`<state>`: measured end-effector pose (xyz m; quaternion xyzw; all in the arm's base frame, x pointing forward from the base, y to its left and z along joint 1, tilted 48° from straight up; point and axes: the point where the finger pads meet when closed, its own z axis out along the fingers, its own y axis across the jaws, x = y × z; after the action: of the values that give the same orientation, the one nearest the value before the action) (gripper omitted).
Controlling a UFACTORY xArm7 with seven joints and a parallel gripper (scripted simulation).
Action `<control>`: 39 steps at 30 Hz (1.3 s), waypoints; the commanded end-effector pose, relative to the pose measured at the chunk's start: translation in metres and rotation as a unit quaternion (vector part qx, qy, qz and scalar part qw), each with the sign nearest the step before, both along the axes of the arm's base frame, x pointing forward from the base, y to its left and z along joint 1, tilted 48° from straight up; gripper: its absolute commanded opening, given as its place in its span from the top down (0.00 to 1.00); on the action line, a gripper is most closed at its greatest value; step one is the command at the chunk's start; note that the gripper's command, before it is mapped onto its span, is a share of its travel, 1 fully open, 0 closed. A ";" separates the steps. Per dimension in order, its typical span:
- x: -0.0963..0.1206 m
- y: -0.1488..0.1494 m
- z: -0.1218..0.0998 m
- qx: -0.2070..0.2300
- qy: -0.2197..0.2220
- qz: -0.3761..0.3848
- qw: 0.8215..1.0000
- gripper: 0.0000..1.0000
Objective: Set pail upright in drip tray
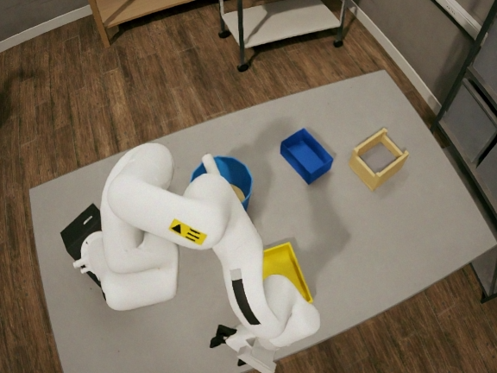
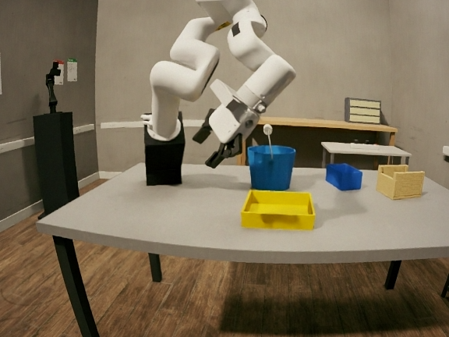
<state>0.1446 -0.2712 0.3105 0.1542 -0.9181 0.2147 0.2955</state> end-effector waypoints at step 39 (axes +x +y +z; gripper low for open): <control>0.223 0.220 -0.095 -0.049 0.000 0.323 0.945 0.00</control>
<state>0.3528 -0.0795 0.2304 0.4008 -0.8224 0.3342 0.2263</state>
